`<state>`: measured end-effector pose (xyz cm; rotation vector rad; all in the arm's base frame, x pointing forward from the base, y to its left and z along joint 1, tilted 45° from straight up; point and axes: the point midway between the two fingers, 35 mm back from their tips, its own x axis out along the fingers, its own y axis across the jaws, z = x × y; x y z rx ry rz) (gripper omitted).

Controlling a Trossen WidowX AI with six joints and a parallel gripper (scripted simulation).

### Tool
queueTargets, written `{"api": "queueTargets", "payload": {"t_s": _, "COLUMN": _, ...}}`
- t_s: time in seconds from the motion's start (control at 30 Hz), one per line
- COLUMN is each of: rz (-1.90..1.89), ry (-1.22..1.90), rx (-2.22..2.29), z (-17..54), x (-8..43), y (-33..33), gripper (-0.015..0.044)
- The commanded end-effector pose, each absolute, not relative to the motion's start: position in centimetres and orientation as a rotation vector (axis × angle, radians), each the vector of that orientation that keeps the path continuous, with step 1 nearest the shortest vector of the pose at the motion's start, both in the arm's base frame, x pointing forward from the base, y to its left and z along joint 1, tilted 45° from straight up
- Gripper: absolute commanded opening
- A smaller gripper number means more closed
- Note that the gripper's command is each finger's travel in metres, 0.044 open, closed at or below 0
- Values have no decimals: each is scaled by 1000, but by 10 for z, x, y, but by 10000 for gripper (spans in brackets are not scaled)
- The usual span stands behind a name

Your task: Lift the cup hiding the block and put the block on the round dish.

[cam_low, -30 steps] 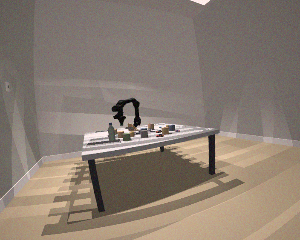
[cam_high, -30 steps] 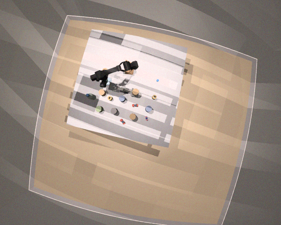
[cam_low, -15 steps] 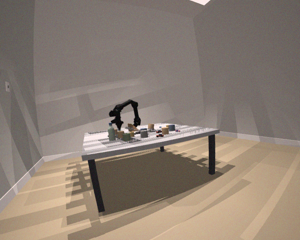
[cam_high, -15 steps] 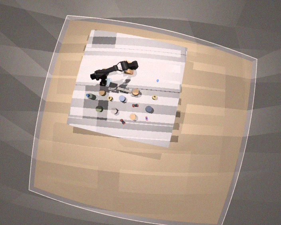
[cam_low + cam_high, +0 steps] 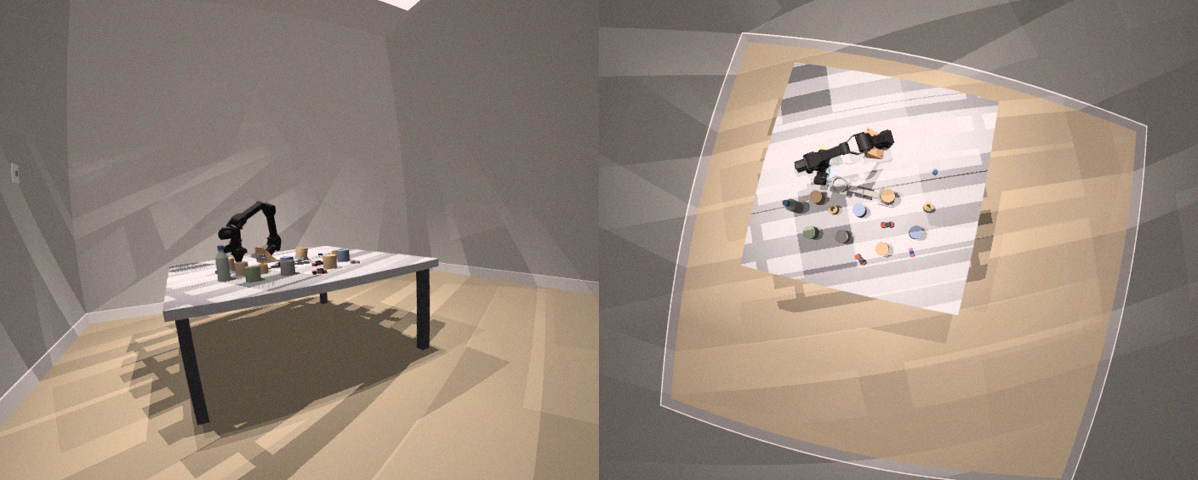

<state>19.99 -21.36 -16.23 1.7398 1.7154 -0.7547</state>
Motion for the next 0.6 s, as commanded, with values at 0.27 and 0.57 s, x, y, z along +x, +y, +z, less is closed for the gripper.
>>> {"api": "queueTargets", "payload": {"t_s": 0.27, "rz": -754, "ry": 1718, "rx": 1741, "z": -171, "x": 200, "y": -205, "gripper": 26}}
{"api": "queueTargets", "payload": {"t_s": 0.57, "rz": -754, "ry": 1718, "rx": 1741, "z": -171, "x": 200, "y": -205, "gripper": 263}}
